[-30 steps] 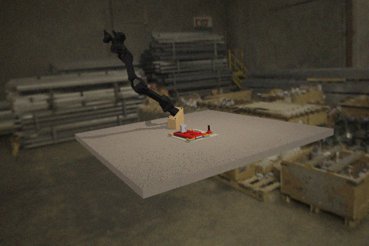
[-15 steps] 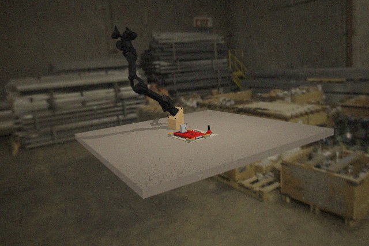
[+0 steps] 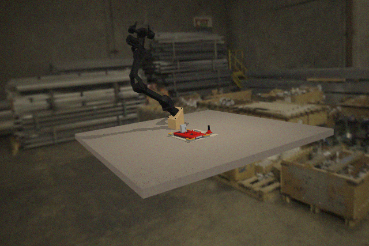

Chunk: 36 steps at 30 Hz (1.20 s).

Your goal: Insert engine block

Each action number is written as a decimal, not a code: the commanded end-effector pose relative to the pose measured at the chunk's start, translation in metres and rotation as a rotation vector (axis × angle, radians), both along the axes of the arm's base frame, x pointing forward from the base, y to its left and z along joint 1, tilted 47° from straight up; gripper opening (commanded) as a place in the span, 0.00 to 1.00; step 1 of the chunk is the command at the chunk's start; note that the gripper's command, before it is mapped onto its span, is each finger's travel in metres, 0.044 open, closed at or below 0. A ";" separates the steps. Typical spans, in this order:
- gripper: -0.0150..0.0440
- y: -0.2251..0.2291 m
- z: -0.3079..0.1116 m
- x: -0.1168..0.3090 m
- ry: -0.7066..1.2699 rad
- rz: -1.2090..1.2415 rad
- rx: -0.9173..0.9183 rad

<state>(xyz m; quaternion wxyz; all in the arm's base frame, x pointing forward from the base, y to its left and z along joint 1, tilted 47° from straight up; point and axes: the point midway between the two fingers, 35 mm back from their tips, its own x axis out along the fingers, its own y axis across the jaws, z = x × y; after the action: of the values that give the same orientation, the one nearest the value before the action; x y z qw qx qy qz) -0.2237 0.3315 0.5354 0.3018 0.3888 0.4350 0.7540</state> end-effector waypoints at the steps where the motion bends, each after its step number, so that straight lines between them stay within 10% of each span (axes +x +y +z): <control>1: 1.00 0.023 -0.023 0.016 -0.058 -0.086 -0.060; 36: 1.00 0.090 -0.235 0.284 -0.495 -0.854 -0.790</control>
<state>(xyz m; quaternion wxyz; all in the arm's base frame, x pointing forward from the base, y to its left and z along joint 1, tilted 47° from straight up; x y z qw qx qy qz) 0.0406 0.4260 0.3156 0.7654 0.2216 0.4063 0.4472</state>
